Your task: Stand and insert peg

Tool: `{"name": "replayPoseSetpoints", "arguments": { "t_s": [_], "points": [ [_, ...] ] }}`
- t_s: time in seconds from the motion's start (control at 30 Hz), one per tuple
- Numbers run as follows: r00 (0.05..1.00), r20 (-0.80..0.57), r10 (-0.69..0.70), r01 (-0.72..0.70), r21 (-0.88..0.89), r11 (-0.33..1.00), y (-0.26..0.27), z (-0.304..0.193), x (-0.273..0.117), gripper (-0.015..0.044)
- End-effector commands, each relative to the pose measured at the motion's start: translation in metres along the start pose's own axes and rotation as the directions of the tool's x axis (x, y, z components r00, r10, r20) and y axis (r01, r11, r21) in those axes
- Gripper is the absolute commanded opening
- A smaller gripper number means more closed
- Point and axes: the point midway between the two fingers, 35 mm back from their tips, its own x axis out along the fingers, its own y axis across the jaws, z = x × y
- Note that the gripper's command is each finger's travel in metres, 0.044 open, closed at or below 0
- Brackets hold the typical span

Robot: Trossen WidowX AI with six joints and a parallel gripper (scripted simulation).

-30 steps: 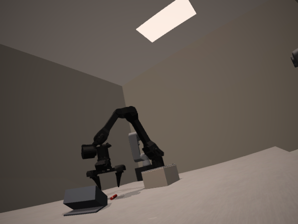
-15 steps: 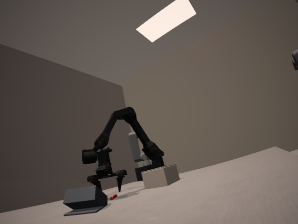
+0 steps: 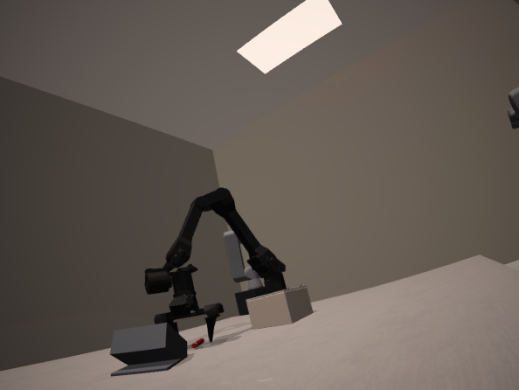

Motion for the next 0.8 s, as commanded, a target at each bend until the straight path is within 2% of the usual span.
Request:
{"name": "replayPoseSetpoints", "arguments": {
  "t_s": [0.0,0.37,0.6,0.77],
  "points": [
    [1.0,-0.005,-0.001,0.001,-0.001,1.0,0.0003,-0.0013,0.0022,0.0387],
    [1.0,-0.005,-0.001,0.001,-0.001,1.0,0.0003,-0.0013,0.0022,0.011],
    [1.0,-0.005,-0.001,0.001,-0.001,1.0,0.0003,-0.0013,0.0022,0.011],
    [1.0,-0.005,-0.001,0.001,-0.001,1.0,0.0003,-0.0013,0.0022,0.0077]
  ]
}}
